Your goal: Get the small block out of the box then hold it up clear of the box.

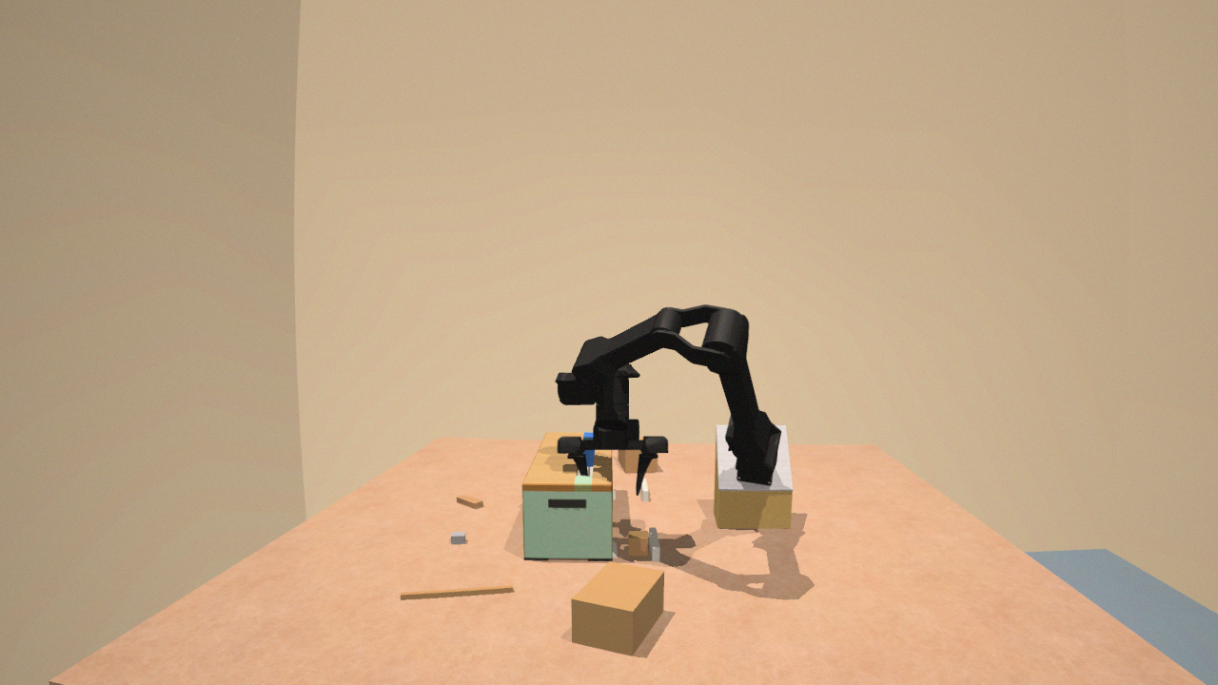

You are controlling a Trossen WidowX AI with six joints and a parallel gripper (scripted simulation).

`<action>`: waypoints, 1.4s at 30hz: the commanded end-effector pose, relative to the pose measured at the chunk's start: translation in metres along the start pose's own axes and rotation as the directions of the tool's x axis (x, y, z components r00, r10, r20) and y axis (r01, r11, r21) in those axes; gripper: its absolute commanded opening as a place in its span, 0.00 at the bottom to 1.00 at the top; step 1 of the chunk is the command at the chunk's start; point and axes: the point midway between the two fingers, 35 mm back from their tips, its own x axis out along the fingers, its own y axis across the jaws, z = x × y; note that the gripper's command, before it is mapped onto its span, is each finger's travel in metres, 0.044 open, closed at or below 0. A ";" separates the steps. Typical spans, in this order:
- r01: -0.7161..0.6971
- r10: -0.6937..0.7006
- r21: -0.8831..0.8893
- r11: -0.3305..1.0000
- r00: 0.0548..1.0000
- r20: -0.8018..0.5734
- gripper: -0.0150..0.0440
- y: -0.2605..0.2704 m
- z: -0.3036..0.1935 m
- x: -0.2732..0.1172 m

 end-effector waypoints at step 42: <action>-0.048 -0.208 0.730 -0.682 0.969 -0.131 0.74 0.021 0.043 -0.065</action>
